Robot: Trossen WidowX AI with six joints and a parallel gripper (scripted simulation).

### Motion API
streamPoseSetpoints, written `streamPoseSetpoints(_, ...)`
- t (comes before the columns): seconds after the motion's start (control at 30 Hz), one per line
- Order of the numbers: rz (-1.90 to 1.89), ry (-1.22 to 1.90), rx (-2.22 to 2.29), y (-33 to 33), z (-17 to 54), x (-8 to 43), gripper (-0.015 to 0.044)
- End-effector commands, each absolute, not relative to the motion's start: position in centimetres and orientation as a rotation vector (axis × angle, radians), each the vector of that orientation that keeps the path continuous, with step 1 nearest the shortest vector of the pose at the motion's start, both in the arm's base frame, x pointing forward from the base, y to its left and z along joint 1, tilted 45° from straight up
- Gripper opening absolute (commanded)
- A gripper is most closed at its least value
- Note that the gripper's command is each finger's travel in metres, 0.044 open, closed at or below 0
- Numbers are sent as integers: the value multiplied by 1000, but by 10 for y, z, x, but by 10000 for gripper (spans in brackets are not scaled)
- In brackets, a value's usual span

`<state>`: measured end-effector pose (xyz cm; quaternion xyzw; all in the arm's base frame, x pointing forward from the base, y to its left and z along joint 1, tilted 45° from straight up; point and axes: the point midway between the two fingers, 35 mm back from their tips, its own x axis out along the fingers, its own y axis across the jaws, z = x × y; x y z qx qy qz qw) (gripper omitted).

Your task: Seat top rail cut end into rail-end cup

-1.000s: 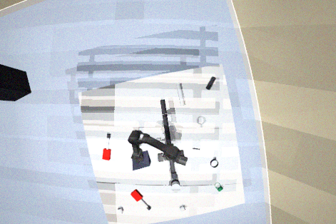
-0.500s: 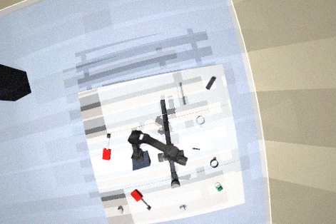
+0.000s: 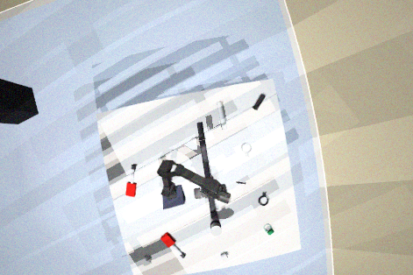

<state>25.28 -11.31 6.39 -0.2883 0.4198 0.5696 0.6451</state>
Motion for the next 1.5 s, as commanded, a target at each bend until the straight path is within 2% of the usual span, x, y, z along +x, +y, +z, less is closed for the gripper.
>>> streamPoseSetpoints(0.0, 1285, 966, -666, -119, 63, 251, 0)
streamPoseSetpoints(1.47, 1295, 961, -664, -120, 63, 252, 0)
